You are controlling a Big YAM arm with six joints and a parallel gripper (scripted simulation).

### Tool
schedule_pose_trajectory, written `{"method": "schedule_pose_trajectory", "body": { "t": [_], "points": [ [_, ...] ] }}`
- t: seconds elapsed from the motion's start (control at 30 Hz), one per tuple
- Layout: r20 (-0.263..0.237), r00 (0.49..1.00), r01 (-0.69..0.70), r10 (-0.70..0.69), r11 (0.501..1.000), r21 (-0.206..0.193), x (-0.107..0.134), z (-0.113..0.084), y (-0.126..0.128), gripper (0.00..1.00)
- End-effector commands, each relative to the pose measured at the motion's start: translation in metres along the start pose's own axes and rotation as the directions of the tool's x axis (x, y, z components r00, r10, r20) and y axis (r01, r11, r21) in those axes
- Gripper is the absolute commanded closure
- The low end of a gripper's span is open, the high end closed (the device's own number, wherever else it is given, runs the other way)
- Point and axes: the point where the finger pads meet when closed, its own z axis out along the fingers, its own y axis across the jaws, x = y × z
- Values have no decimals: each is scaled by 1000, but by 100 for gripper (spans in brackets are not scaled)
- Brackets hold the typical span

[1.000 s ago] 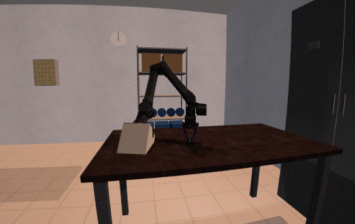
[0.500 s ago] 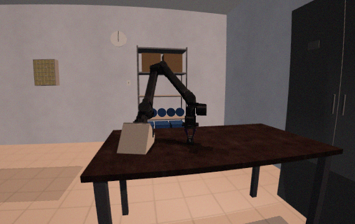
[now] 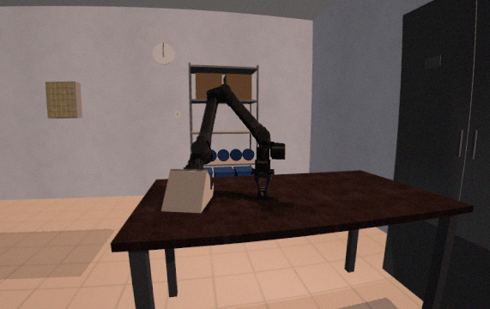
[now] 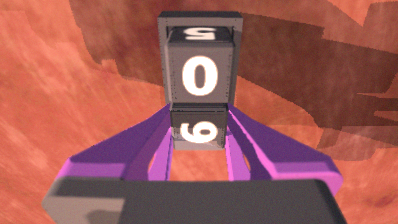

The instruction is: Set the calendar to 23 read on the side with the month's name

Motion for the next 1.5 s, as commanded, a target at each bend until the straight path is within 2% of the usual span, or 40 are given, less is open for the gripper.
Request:
{"method": "schedule_pose_trajectory", "body": {
  "t": [0.0, 1.1, 1.47],
  "points": [
    [-1, 1000, -9, 9, 1000, -3, -3, 1, 4, 74],
    [-2, 1000, -15, 15, 1000, -1, -4, -2, 4, 74],
    [1, 1000, 4, -4, 1000, -25, -2, -12, 13, 74]
  ]
}}
